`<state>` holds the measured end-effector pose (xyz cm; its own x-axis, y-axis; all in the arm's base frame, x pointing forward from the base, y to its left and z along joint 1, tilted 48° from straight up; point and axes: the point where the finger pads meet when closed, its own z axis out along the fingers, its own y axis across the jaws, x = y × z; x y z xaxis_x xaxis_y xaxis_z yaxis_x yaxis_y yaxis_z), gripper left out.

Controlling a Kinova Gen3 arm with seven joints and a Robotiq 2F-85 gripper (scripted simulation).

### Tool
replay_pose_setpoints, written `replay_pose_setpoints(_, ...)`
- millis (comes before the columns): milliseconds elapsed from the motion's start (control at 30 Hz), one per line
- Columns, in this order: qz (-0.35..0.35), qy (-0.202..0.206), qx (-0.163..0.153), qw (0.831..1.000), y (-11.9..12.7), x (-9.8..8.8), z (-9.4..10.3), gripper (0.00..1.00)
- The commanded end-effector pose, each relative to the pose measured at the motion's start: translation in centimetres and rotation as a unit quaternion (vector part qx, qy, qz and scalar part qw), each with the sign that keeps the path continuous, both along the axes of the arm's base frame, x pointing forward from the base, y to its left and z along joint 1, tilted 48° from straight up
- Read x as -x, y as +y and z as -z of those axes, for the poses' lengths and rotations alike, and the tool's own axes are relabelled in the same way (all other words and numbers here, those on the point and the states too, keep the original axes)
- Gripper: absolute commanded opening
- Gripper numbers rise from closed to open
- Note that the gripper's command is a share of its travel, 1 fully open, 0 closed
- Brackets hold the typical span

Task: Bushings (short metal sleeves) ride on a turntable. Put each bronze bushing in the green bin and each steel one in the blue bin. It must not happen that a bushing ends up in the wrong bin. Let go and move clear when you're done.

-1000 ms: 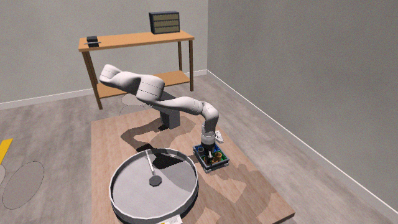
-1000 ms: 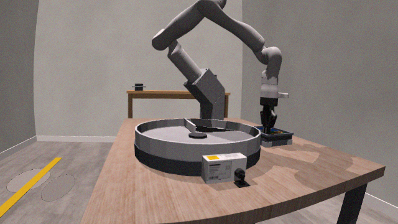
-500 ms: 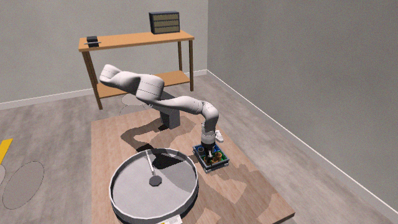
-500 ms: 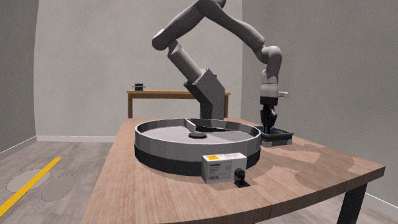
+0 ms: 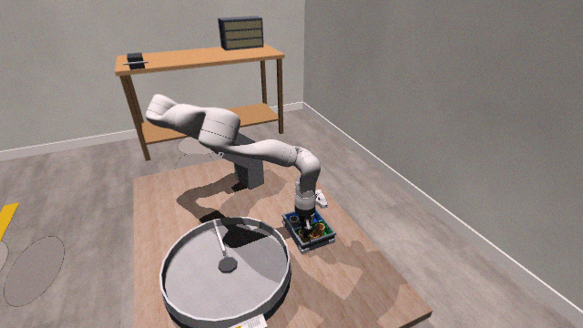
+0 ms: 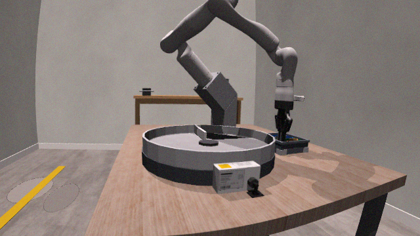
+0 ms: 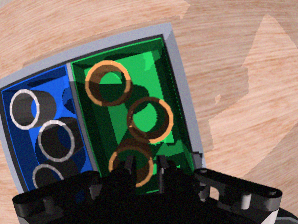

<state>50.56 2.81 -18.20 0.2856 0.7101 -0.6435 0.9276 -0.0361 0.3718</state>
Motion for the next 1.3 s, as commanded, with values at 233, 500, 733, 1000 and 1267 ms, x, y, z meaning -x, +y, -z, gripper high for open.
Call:
replay_pose_setpoints(233,-0.001,-0.001,-0.001,1.000,0.34,0.02,-0.25,0.19)
replay_pose_setpoints(500,-0.001,-0.001,-0.001,1.000,0.56,0.09,-0.46,0.19)
replay_pose_setpoints(733,-0.001,-0.001,-0.001,1.000,0.63,0.13,-0.53,0.19)
replay_pose_setpoints(1000,-0.001,-0.001,-0.001,1.000,0.76,0.17,-0.65,0.19)
replay_pose_setpoints(1267,-0.001,-0.001,-0.001,1.000,0.98,0.24,-0.86,0.19)
